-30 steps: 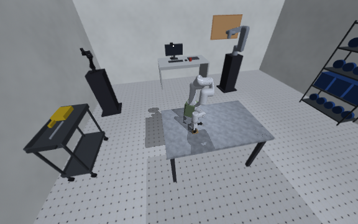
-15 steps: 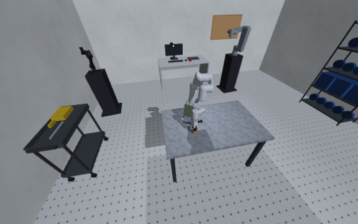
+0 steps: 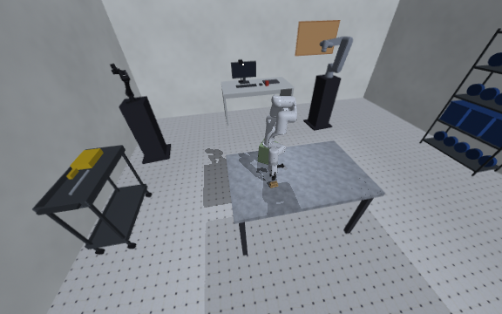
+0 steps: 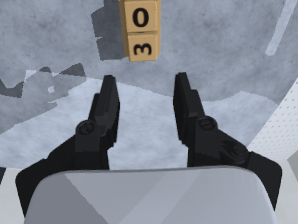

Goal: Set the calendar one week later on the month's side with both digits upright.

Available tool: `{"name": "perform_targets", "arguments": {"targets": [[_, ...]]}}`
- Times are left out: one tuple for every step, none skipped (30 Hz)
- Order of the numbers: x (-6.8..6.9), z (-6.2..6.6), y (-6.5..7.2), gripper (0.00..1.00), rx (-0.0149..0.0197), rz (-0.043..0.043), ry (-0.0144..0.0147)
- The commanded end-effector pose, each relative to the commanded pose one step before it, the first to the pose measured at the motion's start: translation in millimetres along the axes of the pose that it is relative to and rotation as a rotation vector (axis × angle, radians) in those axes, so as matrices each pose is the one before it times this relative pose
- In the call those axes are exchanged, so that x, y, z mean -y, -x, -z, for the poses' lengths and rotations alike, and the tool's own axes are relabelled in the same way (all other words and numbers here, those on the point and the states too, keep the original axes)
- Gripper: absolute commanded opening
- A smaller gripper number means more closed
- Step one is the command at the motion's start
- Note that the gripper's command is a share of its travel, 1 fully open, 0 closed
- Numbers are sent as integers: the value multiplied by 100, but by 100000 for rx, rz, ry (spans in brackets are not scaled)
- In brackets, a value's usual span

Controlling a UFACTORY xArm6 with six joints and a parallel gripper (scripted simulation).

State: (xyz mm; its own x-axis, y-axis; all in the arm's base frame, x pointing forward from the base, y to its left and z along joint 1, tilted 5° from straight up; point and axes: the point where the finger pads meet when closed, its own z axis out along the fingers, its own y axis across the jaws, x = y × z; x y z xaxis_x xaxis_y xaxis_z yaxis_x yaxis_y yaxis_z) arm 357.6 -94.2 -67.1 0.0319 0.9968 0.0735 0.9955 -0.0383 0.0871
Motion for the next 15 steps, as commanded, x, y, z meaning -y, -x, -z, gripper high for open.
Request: {"name": "perform_targets", "arguments": {"targets": [[-165,784,-4,47,888,-217,-3375],[0,0,0,100,0,0,0],[0,0,0,100,0,0,0],[0,0,0,100,0,0,0],[0,0,0,100,0,0,0],[0,0,0,100,0,0,0],[0,0,0,100,0,0,0],[0,0,0,100,0,0,0],[0,0,0,100,0,0,0],[0,0,0,100,0,0,0],[0,0,0,100,0,0,0],[0,0,0,100,0,0,0],[0,0,0,100,0,0,0],[0,0,0,100,0,0,0],[0,0,0,100,0,0,0]]}}
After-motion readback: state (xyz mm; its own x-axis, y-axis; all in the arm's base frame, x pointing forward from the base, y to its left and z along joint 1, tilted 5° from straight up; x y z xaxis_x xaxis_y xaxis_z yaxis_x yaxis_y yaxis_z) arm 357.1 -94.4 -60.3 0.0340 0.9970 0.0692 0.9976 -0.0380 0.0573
